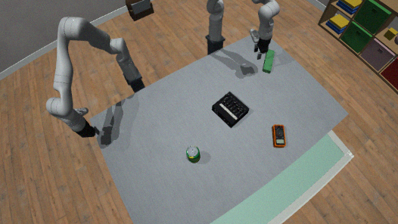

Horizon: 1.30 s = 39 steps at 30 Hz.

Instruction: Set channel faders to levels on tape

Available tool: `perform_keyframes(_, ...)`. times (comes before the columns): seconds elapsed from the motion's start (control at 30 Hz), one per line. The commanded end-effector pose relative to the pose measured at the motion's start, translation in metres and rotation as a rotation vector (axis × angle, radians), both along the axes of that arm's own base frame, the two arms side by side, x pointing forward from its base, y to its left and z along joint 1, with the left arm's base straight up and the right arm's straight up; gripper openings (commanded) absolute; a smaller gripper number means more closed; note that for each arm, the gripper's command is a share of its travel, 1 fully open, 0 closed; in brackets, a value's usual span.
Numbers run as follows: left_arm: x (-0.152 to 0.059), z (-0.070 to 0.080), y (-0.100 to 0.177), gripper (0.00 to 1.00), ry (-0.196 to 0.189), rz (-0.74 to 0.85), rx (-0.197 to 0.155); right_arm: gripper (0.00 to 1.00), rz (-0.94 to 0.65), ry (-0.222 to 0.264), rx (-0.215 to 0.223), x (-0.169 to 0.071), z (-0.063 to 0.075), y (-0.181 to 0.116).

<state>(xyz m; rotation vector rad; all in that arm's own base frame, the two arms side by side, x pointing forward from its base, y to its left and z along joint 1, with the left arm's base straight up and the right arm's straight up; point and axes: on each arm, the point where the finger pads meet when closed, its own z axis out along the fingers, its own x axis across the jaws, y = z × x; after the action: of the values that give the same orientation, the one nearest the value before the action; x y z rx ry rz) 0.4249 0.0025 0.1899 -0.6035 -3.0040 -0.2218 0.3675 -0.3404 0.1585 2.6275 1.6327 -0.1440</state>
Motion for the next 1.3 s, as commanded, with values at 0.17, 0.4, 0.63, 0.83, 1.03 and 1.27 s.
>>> perform_keyframes(0.17, 0.000, 0.001, 0.000, 1.00, -0.002, 0.000, 0.000, 1.00, -0.300, -0.024, 0.019, -0.097, 0.008, -0.059)
perform_keyframes(0.4, 0.000, 0.001, 0.000, 1.00, -0.002, 0.000, 0.000, 1.00, -0.541, -0.043, 0.031, -0.179, 0.012, -0.085)
perform_keyframes(0.63, 0.000, 0.001, 0.000, 1.00, -0.002, 0.000, 0.000, 1.00, -0.695, -0.057, 0.037, -0.232, 0.015, -0.093)
perform_keyframes(0.83, 0.000, 0.001, 0.000, 1.00, -0.002, 0.000, 0.000, 1.00, -0.850, -0.071, 0.042, -0.284, 0.018, -0.095)
perform_keyframes(1.03, 0.000, 0.001, 0.000, 1.00, -0.002, 0.000, 0.000, 1.00, -0.932, -0.080, 0.044, -0.311, 0.019, -0.093)
perform_keyframes(1.27, 0.000, 0.001, 0.000, 1.00, -0.002, 0.000, 0.000, 1.00, -1.036, -0.090, 0.046, -0.344, 0.021, -0.089)
